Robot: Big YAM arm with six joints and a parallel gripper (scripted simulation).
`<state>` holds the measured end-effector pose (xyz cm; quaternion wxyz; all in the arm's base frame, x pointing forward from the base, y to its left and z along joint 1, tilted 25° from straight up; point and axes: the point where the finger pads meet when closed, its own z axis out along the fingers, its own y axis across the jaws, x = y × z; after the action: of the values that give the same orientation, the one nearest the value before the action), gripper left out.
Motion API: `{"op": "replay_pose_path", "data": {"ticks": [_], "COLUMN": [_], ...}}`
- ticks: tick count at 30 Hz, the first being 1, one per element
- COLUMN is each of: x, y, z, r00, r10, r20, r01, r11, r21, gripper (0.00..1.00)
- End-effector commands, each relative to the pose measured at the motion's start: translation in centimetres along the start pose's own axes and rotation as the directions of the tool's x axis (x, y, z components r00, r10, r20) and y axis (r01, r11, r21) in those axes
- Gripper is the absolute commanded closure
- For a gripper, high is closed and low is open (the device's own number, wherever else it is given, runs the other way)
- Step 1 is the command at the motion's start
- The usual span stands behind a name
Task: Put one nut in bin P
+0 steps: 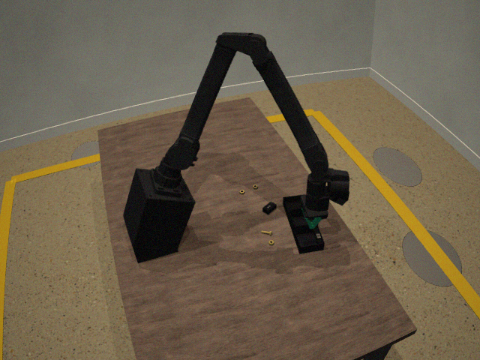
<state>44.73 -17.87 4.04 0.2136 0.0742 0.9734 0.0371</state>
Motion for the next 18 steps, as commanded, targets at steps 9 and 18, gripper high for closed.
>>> {"op": "replay_pose_path", "data": {"ticks": [9, 18], "x": [-1.47, -1.54], "y": [-0.40, -0.41], "z": [-0.87, -0.95], "r00": [1.000, 1.000], "r10": [-0.008, -0.008], "r20": [0.028, 0.028], "r01": [0.008, 0.008], "r11": [1.000, 1.000], "r21": [0.008, 0.008], "gripper": [0.91, 0.91]}}
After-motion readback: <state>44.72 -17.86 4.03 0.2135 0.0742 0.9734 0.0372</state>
